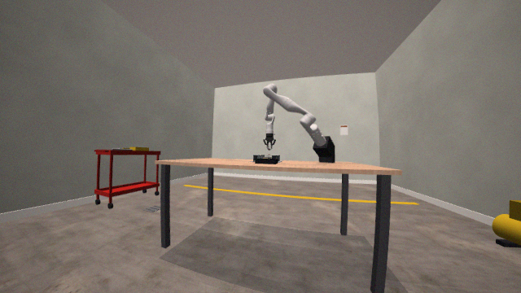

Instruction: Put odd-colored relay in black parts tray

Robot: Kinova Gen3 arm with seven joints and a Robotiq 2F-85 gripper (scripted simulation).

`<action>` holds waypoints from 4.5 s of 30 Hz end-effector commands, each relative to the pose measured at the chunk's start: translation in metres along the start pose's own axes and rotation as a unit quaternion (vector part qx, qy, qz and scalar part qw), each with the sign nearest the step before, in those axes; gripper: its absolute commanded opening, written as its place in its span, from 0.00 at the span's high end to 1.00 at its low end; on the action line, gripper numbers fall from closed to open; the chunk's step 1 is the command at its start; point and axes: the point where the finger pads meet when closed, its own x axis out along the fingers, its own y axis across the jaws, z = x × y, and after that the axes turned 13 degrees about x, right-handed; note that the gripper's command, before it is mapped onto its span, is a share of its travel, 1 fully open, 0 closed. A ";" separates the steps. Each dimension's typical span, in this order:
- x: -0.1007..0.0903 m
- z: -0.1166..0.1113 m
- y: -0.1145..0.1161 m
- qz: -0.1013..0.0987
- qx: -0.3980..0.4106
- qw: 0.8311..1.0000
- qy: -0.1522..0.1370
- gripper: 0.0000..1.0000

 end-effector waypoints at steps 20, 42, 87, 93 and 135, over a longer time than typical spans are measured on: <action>-0.001 0.118 0.042 -0.001 0.000 1.000 0.001 1.00; 0.000 0.219 0.078 -0.001 0.000 1.000 0.001 1.00; 0.000 0.302 0.108 -0.001 0.000 1.000 0.001 1.00; 0.000 0.303 0.108 -0.001 0.000 1.000 0.001 1.00; 0.002 0.303 0.108 -0.001 0.000 1.000 0.001 1.00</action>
